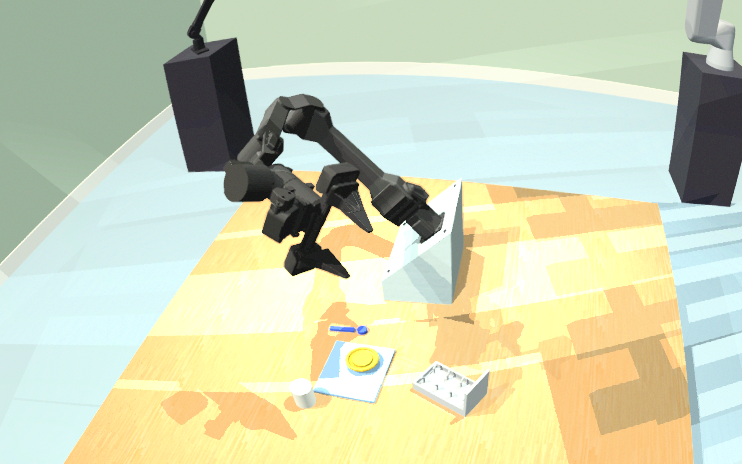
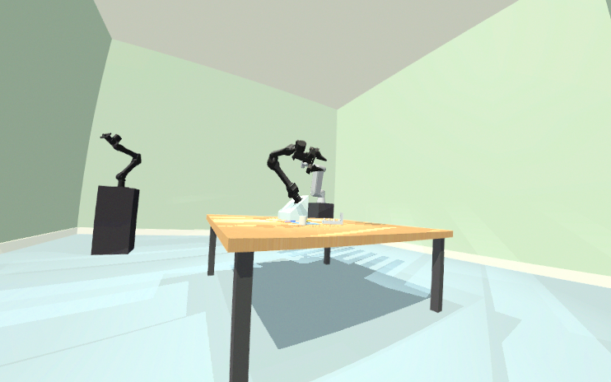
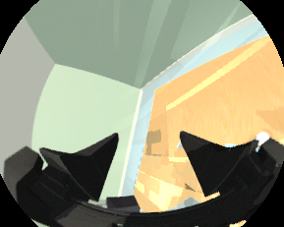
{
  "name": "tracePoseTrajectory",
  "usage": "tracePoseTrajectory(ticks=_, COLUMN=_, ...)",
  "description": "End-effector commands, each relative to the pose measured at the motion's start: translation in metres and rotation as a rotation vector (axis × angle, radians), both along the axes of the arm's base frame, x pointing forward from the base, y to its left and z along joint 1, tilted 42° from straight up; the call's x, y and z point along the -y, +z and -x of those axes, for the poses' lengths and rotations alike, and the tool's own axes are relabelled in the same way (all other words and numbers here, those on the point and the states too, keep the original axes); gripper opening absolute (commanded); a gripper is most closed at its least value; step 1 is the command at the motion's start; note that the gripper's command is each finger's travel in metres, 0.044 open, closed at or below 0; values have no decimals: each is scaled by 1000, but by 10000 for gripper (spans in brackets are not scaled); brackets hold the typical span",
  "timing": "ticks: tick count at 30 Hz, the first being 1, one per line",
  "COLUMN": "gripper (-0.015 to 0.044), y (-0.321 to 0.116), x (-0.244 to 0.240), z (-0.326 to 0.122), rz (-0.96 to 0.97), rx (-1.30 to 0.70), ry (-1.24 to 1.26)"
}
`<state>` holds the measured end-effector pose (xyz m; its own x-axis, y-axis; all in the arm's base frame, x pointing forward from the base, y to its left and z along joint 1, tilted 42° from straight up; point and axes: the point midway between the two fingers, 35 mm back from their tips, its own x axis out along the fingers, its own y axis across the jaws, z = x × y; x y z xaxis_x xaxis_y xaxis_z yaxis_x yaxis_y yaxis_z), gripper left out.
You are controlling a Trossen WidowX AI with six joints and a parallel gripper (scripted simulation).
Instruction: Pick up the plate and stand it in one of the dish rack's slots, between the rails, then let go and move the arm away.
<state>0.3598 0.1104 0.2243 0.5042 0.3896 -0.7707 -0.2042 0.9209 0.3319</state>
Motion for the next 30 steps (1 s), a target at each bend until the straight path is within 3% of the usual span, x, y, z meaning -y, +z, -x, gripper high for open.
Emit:
tracePoseTrajectory(ticks=1, gripper=400, y=-30, x=24, z=-6, rz=106, rx=-37, ry=-68)
tracePoseTrajectory(ticks=14, gripper=400, y=-114, x=109, z=5, rz=474, rx=-187, ry=-266)
tracePoseTrajectory(ticks=30, gripper=400, y=-180, x=206, z=65, rz=948, rx=-416, ry=-400)
